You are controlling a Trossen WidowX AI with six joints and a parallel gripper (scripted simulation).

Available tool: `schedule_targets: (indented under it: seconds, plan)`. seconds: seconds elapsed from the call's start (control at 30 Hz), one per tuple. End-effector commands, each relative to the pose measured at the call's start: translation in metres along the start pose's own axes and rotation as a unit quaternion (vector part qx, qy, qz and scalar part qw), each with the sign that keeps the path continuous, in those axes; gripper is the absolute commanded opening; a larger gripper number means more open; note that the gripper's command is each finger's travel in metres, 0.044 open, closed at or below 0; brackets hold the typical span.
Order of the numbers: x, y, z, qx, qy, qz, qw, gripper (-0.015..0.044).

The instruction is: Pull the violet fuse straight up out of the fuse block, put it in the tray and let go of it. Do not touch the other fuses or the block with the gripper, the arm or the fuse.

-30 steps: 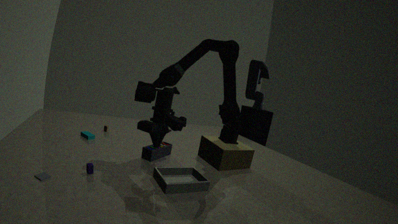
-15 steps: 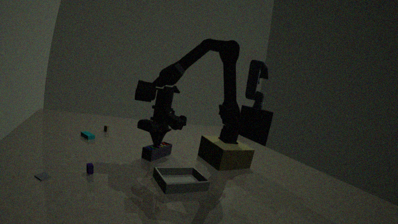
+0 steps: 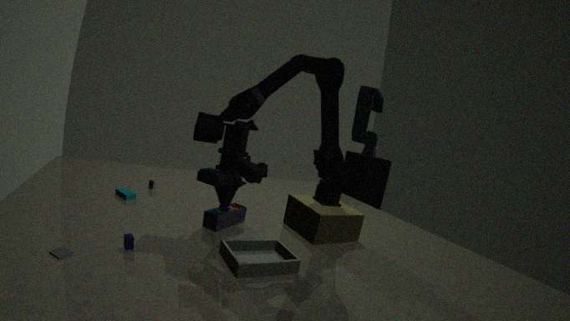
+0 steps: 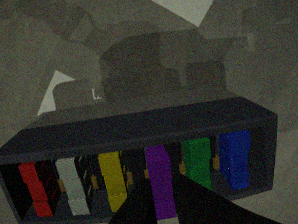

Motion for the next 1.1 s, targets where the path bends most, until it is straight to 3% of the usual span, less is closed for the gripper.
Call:
schedule_targets:
  seconds: [0.0,1.07]
  plan:
    - [0.000,0.000,0.003,0.002,0.000,0.001,1.000,0.0000]
    - [0.000,0.000,0.019,0.002,0.000,0.001,1.000,0.0000]
Point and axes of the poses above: the point midway between the two fingers, 35 mm back from their tips, its own z axis back along the fingers, its own x axis across the jaws, y = z × x, the point moved 8 cm from there along z, back along the fingers, and after that the axes turned 12 degrees about z, right-handed, at the moved point
